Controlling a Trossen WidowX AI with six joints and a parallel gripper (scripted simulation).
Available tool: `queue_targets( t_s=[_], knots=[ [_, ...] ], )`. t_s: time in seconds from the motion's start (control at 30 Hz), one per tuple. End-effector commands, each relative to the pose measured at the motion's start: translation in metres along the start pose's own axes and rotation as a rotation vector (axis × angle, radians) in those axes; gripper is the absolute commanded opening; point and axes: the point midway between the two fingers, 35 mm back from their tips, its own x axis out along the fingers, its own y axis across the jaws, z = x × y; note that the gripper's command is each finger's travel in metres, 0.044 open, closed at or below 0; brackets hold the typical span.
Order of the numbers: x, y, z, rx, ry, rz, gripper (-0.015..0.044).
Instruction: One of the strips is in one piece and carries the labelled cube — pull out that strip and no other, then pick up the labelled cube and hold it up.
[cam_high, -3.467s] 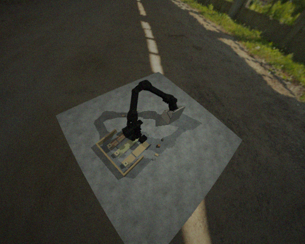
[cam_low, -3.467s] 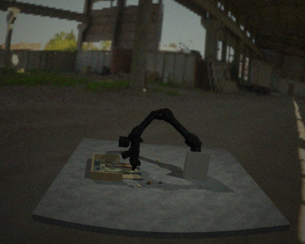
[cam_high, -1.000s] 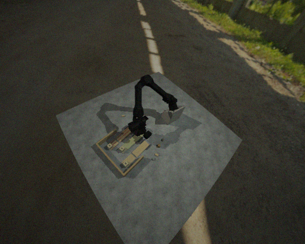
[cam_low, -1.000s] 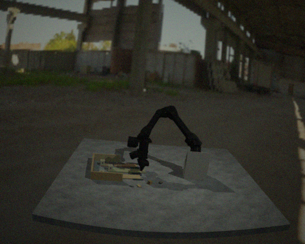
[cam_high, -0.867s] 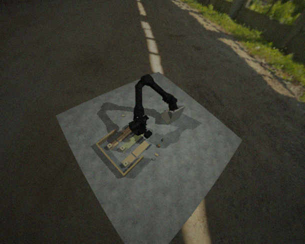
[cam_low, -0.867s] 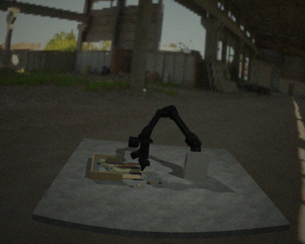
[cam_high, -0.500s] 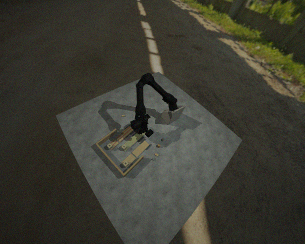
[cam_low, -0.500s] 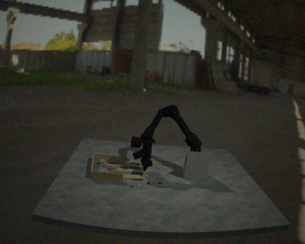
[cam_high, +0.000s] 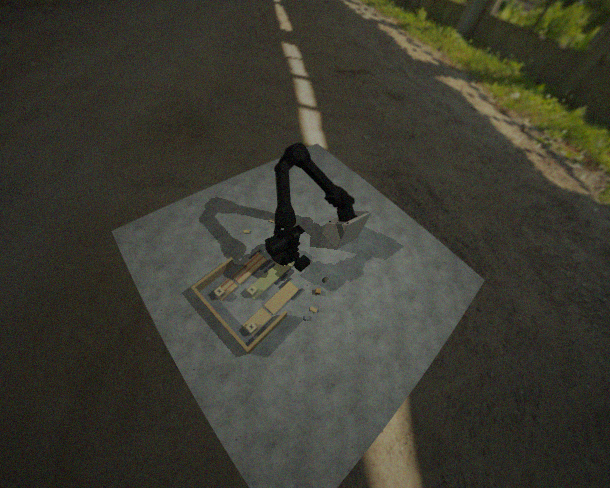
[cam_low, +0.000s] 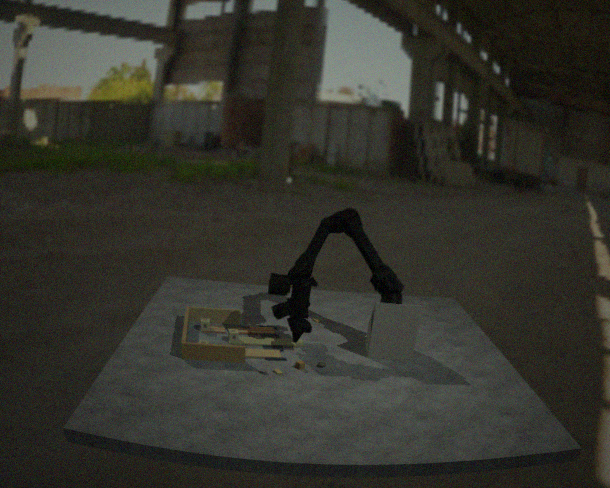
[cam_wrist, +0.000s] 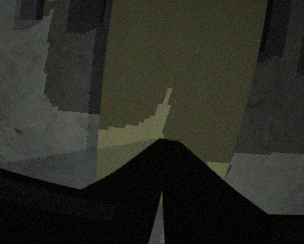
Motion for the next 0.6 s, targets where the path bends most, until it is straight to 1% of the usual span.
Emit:
queue_targets(
  t_s=[0.0,0.57],
  knots=[
    [0.004,0.001,-0.015,-0.014,0.024,0.000,0.0000],
    [0.004,0.001,-0.040,-0.015,0.025,0.000,0.0000]
  ],
)
